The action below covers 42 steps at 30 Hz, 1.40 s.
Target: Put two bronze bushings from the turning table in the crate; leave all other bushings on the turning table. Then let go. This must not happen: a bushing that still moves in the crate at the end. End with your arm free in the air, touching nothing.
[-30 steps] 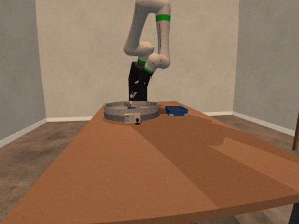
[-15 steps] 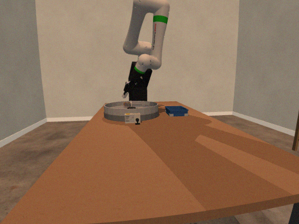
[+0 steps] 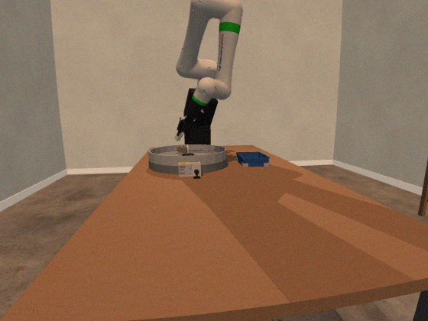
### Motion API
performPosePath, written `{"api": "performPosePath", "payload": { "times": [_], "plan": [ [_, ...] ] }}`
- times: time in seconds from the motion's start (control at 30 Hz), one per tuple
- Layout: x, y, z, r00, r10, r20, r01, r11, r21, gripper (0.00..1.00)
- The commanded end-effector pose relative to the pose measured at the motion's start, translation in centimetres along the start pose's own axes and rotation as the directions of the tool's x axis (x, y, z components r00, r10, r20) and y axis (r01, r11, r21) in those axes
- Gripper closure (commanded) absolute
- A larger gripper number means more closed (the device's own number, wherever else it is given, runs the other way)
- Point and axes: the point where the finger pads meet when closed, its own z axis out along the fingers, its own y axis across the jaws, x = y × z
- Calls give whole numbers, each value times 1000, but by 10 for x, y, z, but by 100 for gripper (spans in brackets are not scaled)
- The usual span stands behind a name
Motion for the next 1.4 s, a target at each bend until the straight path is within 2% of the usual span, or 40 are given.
{"api": "performPosePath", "payload": {
  "times": [0.0, 0.47, 0.7, 1.37],
  "plan": [
    [0, 0, 0, 1000, 0, 0, 0, 1000, 0, 94],
    [0, 0, 0, 1000, 0, 0, 0, 1000, 0, 94],
    [-15, 0, 18, 1000, 0, 0, 0, 1000, 0, 94],
    [-15, 0, 18, 1000, 0, 0, 0, 1000, 0, 94]
  ]
}}
